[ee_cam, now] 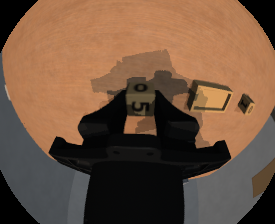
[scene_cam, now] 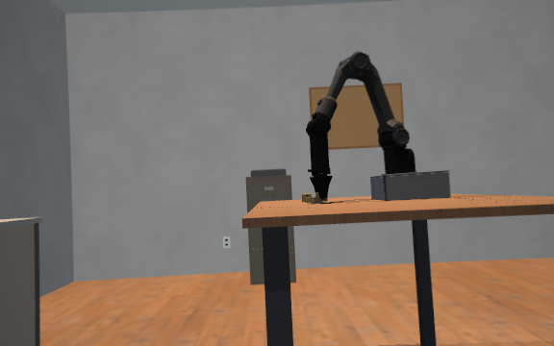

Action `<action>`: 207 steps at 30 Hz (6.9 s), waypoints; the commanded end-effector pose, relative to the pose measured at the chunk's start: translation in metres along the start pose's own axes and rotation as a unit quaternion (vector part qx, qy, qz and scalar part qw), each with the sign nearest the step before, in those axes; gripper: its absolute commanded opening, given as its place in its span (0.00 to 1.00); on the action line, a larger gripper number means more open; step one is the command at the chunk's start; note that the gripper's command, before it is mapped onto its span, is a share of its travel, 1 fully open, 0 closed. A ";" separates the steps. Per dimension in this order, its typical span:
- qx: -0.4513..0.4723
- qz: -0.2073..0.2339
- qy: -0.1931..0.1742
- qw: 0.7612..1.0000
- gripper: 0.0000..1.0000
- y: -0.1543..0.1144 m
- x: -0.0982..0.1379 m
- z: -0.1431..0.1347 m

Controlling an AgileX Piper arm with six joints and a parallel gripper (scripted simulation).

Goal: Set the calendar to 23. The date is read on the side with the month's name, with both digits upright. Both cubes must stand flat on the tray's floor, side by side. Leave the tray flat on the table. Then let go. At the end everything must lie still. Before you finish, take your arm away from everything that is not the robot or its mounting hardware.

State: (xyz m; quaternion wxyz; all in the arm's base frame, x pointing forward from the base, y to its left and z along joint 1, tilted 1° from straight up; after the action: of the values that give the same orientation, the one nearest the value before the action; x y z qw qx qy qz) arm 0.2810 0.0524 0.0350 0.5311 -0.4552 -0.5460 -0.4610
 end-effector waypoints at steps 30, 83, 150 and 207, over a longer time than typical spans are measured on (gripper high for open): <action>-0.002 -0.002 0.000 1.000 0.35 0.001 0.096 -0.016; -0.012 0.001 0.001 1.000 0.35 -0.023 0.016 -0.121; -0.012 0.001 0.000 1.000 0.35 -0.022 0.004 -0.121; -0.012 0.001 0.000 1.000 0.61 -0.022 0.004 -0.121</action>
State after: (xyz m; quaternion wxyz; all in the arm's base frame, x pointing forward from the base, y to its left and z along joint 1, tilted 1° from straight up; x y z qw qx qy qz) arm 0.2792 -0.0706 0.0402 0.5252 -0.4610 -0.5411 -0.4679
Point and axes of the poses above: the point where the finger pads meet when closed, its own x axis back along the fingers, its own z axis across the jaws, y = z × x, the point moved 9 cm from there along x, back along the fingers, and after that the axes turned 9 degrees about x, right-handed, at the moved point
